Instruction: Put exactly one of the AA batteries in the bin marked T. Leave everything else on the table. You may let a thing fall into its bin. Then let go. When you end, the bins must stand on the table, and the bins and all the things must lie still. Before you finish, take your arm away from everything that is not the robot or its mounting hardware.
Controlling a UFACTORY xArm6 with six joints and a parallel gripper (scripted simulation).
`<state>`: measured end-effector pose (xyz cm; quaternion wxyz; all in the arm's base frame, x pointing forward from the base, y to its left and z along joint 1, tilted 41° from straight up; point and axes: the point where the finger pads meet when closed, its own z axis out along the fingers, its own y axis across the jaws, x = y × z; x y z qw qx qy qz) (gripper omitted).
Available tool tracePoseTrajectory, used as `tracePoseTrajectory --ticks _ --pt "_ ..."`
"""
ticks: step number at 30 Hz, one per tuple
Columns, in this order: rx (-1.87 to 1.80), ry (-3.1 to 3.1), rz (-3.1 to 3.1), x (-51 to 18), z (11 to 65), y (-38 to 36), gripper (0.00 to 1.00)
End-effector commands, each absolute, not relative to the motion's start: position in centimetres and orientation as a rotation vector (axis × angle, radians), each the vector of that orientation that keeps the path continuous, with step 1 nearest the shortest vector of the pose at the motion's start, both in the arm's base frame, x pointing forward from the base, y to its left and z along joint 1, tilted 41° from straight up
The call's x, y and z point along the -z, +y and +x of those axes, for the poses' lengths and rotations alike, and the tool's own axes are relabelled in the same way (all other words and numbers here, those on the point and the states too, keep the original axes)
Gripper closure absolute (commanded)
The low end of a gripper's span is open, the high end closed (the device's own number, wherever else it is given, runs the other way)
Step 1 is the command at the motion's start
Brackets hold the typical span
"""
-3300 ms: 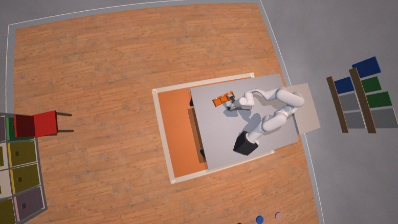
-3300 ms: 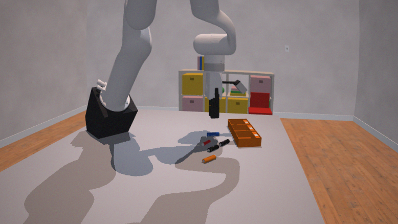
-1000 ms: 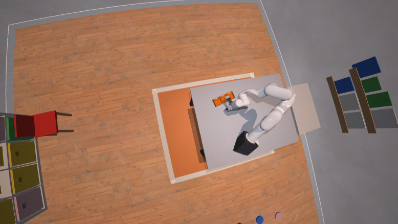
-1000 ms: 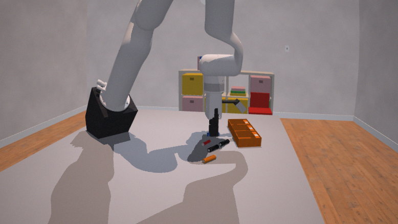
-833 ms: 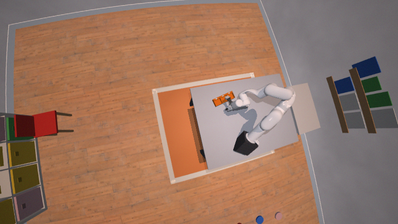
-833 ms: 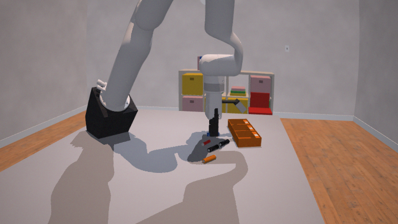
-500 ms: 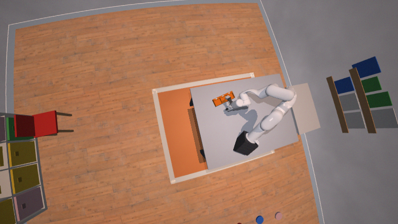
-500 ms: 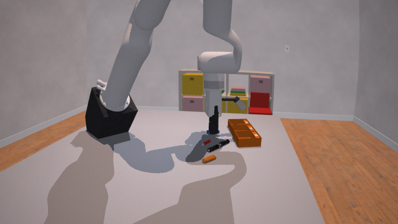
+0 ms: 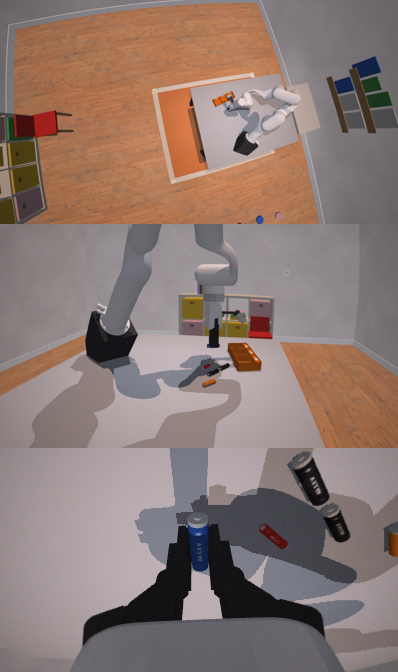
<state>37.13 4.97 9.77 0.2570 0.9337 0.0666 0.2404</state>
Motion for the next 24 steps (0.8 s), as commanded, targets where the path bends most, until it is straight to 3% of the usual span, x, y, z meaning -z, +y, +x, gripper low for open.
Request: tracePoseTrajectory --ticks 1,24 --pt "-0.651 0.180 2.532 -10.6 36.7 5.4 1.00" --pt "-0.651 0.180 2.532 -10.8 37.8 4.6 1.00"
